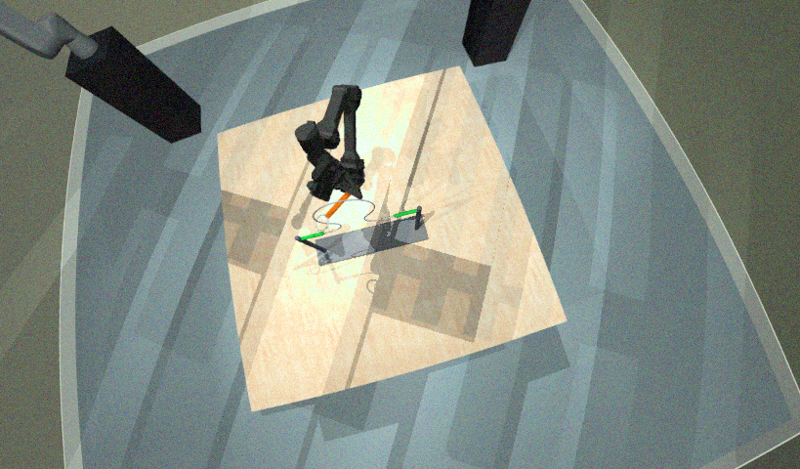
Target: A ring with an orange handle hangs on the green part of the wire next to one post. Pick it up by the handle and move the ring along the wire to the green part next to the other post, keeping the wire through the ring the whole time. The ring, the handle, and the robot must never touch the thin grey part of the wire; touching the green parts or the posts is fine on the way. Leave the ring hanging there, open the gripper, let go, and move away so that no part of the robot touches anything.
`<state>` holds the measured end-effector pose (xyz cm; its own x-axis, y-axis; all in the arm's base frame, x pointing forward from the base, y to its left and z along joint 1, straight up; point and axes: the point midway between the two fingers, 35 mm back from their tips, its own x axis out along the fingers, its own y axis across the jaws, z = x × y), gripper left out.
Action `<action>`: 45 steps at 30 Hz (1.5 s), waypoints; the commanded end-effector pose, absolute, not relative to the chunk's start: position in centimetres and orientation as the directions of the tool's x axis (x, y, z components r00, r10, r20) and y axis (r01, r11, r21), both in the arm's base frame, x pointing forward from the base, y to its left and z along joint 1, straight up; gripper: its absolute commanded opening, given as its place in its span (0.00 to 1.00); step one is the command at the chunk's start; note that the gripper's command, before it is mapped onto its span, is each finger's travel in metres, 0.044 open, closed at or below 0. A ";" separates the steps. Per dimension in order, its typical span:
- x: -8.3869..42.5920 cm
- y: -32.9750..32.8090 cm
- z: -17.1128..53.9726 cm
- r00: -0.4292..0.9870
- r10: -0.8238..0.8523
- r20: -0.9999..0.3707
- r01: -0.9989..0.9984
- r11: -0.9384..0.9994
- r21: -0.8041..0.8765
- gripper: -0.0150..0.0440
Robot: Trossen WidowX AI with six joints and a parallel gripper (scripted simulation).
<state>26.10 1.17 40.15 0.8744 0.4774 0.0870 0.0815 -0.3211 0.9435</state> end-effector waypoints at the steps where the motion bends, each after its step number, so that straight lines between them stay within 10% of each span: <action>1: 26.1 1.3 40.2 0.872 0.484 0.067 0.080 -0.278 0.957 0.00; 45: 26.1 1.5 38.1 0.875 0.434 -0.215 0.106 0.263 0.959 0.00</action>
<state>26.04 1.45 38.11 0.8748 0.4405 -0.2017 0.1066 0.2312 0.9671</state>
